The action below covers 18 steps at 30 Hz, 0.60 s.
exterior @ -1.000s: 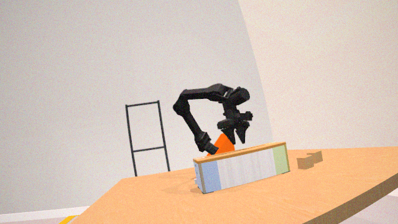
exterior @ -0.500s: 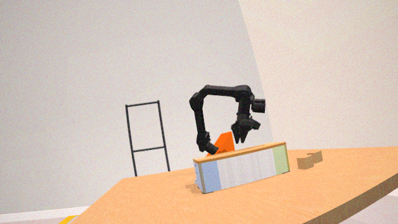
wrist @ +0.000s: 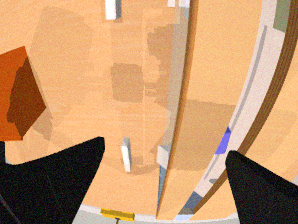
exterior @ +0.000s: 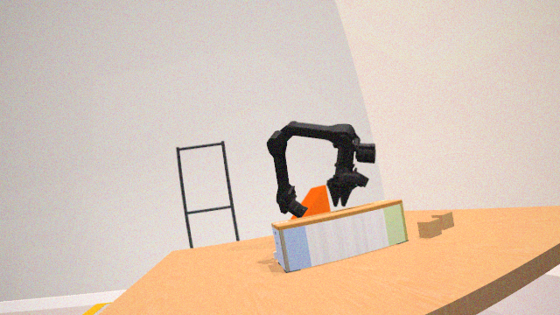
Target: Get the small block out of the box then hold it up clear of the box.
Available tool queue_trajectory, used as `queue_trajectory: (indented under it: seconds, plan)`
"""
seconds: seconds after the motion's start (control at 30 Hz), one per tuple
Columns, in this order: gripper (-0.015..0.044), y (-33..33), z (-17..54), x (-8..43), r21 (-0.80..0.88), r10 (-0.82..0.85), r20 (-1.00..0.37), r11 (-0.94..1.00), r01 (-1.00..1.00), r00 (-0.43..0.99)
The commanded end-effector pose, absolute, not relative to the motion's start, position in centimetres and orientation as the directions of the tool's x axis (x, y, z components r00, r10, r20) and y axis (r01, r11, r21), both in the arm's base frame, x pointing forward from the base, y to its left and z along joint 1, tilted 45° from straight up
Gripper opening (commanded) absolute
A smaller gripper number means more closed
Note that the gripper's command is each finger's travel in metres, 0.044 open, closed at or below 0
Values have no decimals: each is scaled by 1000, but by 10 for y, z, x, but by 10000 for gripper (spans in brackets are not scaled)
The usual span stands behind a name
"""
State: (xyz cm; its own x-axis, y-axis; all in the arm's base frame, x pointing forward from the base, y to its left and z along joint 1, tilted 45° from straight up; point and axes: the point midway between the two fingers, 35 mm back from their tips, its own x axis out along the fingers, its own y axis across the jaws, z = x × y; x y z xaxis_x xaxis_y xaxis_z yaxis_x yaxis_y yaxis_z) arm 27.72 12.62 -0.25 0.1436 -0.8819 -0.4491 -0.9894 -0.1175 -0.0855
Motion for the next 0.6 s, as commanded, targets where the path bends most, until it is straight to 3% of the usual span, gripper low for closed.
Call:
queue_trajectory:
  seconds: [0.0,0.57]
  plan:
    - [400,120,-8,278,-74,-885,-442,-124,-990,144]
    - [400,102,-28,282,-61,-887,-440,-129,-990,143]
